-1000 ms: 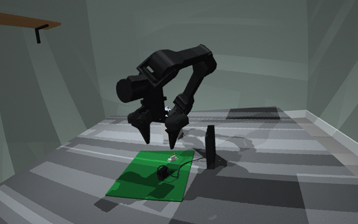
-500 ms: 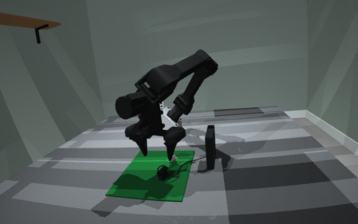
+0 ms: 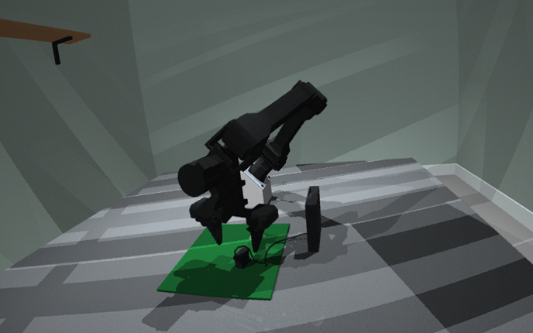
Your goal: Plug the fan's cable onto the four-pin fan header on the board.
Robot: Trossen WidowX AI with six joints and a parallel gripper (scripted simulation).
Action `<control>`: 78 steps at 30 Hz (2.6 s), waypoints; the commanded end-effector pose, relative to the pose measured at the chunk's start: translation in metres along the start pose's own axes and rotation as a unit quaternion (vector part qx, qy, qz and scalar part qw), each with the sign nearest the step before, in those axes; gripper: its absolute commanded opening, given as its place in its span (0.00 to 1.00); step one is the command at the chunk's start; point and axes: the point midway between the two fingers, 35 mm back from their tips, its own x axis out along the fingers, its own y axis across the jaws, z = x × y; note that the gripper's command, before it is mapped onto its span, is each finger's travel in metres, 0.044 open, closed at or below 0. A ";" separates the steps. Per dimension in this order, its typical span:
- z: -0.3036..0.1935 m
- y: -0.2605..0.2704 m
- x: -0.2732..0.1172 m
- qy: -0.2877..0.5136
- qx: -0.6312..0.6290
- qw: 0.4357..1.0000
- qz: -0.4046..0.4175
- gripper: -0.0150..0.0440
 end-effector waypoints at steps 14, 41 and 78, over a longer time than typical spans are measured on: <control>-0.005 0.000 0.031 0.007 0.005 1.000 0.002 1.00; -0.003 0.000 0.030 0.004 0.001 1.000 0.001 0.85; -0.003 0.000 0.030 0.004 0.001 1.000 0.001 0.44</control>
